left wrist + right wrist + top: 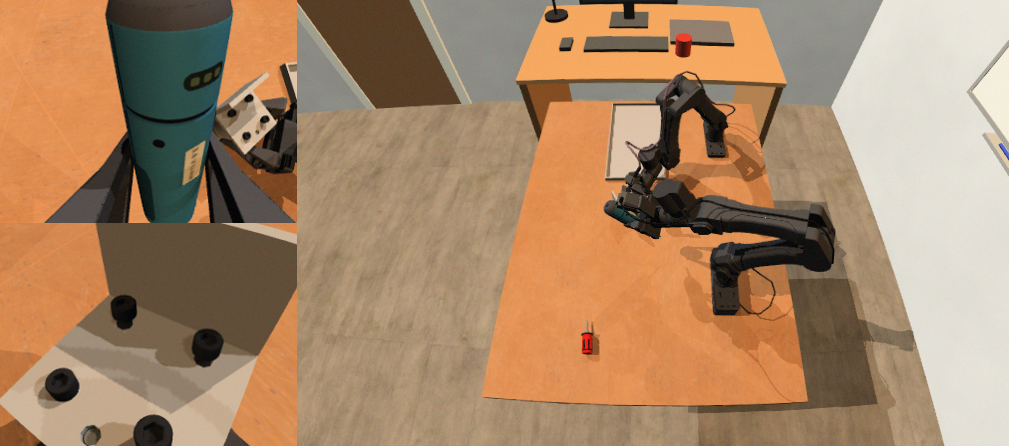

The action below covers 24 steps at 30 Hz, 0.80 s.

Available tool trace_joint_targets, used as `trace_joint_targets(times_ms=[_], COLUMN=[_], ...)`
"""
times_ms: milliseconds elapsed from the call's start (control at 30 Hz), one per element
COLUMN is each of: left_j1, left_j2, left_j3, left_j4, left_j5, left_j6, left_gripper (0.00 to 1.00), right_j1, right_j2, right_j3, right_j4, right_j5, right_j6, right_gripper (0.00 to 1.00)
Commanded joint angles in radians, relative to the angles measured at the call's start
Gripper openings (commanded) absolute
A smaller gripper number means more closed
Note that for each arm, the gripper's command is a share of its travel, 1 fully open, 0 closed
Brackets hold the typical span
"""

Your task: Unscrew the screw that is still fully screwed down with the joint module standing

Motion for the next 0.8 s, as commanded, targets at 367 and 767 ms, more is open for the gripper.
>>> trace_joint_targets(times_ms=[367, 767], left_j1=[-0.11, -0.243], left_j2=[-0.116, -0.208], left_j3=[-0.044, -0.091], left_j4=[0.216, 0.274], left_j5=[0.0, -0.006], left_j6=[0.101, 0.183], left_gripper=[0.42, 0.42], right_j1=[0.005, 0.005], right_j2=[0.011, 0.011], right_j3=[-0.017, -0.017], right_j4=[-0.02, -0.02], right_j5=[-0.004, -0.004], right_j6=[0.006, 0.006], right_gripper=[0.59, 0.59])
